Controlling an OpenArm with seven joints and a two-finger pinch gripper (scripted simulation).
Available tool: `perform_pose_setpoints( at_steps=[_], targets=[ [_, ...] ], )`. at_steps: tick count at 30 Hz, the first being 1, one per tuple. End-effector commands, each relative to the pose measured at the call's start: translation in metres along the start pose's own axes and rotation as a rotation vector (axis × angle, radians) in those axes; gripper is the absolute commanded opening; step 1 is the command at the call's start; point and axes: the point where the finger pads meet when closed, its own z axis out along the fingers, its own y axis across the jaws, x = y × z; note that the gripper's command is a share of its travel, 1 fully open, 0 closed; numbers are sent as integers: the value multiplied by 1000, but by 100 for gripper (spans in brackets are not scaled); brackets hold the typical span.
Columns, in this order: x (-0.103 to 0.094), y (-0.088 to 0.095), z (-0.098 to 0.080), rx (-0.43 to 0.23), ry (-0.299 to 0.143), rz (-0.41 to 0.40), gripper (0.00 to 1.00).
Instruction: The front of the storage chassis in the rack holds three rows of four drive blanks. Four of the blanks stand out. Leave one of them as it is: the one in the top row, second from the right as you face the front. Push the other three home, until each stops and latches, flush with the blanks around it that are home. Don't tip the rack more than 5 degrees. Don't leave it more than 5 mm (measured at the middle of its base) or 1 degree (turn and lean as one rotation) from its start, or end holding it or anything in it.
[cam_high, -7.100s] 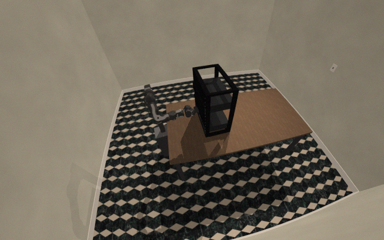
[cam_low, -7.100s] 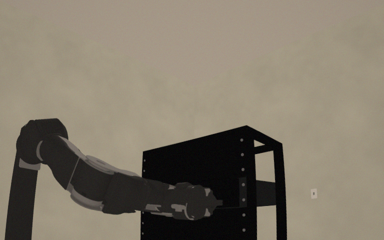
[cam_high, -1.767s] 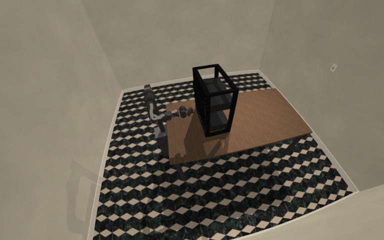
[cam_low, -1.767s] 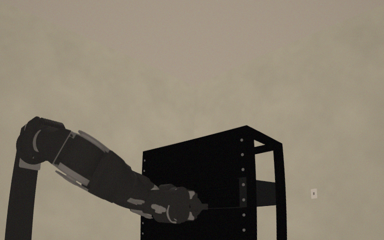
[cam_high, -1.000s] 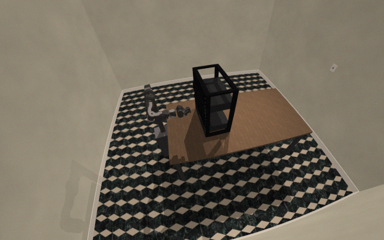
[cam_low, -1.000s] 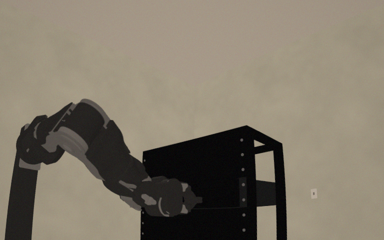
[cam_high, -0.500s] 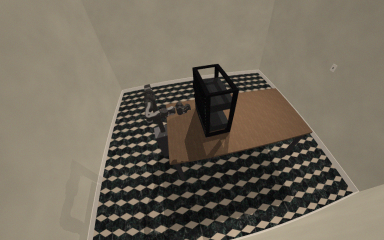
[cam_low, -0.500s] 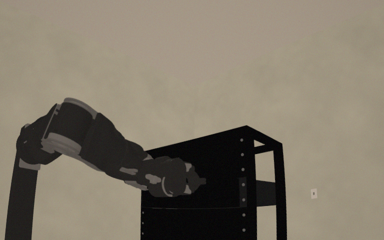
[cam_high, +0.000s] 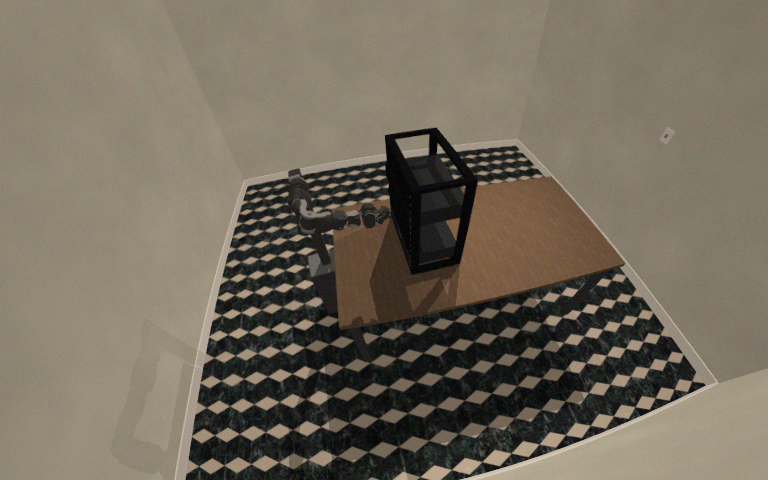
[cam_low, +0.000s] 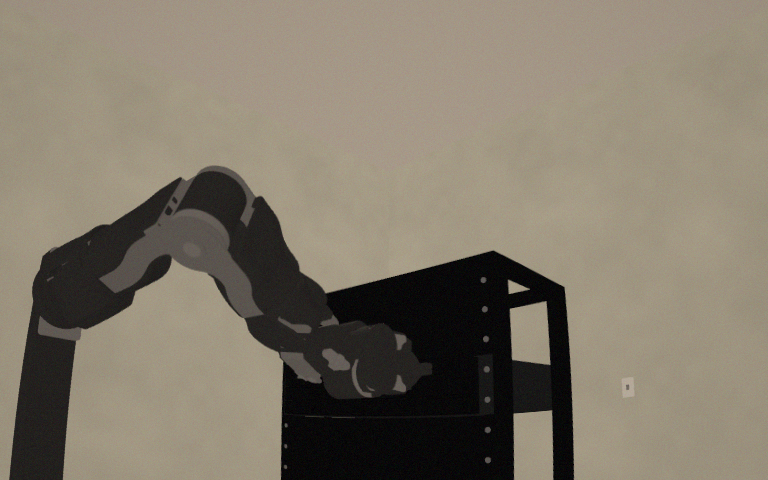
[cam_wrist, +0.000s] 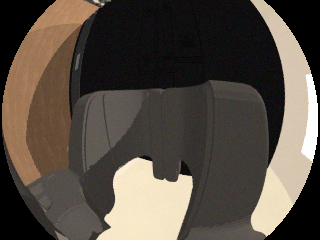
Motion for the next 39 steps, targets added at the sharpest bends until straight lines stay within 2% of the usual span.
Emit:
perform_pose_setpoints(
  at_steps=[1, 5, 10, 39],
  targets=[
    [1, 10, 5, -40, 1, 31, 0],
    [1, 10, 16, -41, 1, 31, 0],
    [1, 10, 19, -41, 1, 31, 0],
    [1, 13, 19, -43, 3, 30, 0]
  ],
)
